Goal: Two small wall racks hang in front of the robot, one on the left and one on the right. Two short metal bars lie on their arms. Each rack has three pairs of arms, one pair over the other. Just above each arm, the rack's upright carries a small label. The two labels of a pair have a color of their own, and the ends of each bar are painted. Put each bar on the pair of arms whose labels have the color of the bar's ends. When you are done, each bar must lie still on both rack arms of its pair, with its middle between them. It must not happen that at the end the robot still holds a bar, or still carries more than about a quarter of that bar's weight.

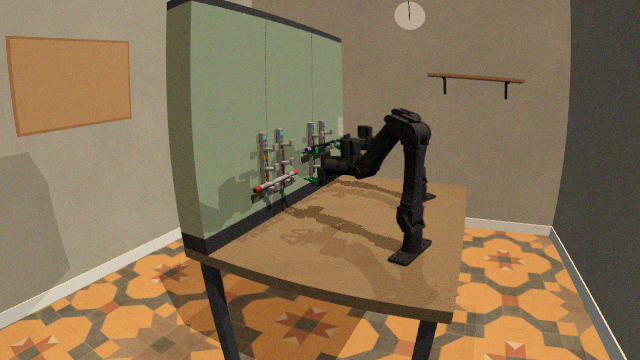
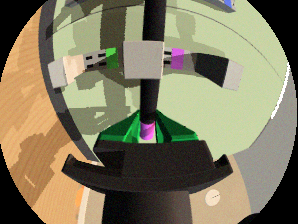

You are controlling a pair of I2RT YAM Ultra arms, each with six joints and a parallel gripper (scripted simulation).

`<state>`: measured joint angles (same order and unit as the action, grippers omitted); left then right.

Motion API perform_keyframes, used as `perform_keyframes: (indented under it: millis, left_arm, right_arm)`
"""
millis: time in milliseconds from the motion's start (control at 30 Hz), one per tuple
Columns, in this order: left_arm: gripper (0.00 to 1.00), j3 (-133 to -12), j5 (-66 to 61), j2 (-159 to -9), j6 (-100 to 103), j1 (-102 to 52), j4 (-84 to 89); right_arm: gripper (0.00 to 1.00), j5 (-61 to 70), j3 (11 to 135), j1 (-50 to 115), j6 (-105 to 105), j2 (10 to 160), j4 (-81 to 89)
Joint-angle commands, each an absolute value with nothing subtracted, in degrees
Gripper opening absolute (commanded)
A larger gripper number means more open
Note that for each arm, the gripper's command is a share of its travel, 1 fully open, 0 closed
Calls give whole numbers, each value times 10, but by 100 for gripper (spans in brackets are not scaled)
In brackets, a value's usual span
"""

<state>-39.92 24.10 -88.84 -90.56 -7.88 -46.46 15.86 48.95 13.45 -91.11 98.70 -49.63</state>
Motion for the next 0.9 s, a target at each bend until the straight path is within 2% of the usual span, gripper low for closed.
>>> perform_keyframes:
  millis: [0, 867]
  left_arm:
    - [100, -397, 237, -872, -900, -74, -475]
    - [100, -397, 237, -872, -900, -74, -475]
  right_arm:
    - [0, 155, 484, 140, -900, 991, -507]
    - [0, 155, 477, 140, -900, 1001, -524]
